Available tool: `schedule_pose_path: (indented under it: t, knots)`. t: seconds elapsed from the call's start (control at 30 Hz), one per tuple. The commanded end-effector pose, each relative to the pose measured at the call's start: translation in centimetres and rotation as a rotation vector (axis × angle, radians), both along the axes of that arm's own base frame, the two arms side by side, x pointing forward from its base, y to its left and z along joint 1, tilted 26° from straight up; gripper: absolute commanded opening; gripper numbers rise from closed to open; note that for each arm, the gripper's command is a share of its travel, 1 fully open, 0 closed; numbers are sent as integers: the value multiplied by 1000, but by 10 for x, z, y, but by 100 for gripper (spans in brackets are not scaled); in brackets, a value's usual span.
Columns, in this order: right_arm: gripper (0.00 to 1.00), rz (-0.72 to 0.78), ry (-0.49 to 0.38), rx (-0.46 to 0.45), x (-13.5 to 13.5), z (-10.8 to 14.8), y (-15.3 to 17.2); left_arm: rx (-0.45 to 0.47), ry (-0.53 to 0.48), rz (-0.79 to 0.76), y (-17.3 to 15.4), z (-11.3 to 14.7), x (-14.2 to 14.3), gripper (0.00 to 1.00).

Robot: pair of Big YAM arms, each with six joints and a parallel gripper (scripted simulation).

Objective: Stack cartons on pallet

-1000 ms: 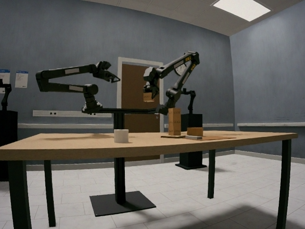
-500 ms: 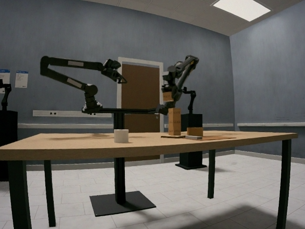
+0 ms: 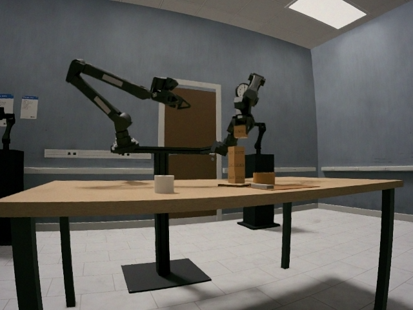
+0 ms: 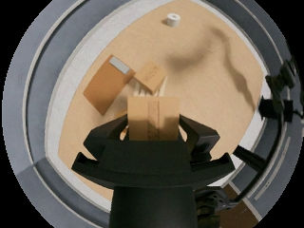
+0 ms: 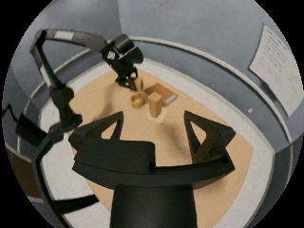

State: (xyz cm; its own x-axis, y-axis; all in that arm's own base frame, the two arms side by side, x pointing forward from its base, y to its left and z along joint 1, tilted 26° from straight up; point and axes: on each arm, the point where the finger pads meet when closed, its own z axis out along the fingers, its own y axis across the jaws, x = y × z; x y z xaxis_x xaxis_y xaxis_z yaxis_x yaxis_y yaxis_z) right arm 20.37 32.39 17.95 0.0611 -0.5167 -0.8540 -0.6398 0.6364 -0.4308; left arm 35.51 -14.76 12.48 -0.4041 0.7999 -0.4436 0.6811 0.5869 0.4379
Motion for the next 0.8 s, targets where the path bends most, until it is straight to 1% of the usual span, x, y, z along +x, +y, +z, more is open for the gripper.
schedule_pose_path:
  t: [0.0,0.23,0.3,0.33,0.43,0.53,0.6,0.63,0.7,0.77]
  knots:
    - [100,16,-72,67,17,32,26,-18,-44,-39,-27,21,26,50]
    - [100,21,-61,81,14,31,28,1,-46,-53,-39,20,36,50]
    - [100,21,-62,84,14,32,27,15,-35,-51,-33,18,36,50]
    - [100,21,-62,84,14,32,27,28,-37,-60,-28,22,37,50]
    - [100,21,-62,84,14,32,27,99,-6,-159,-29,15,40,50]
    - [100,21,-62,84,14,32,27,163,49,-323,-37,15,47,50]
    - [100,21,-62,84,14,32,27,163,49,-323,-37,15,47,50]
    - [100,22,-52,55,11,19,19,188,71,-391,-41,15,49,50]
    - [100,22,-52,55,11,19,19,212,106,-480,-47,14,54,50]
    - [100,22,-52,55,11,19,19,223,133,-536,-51,15,57,50]
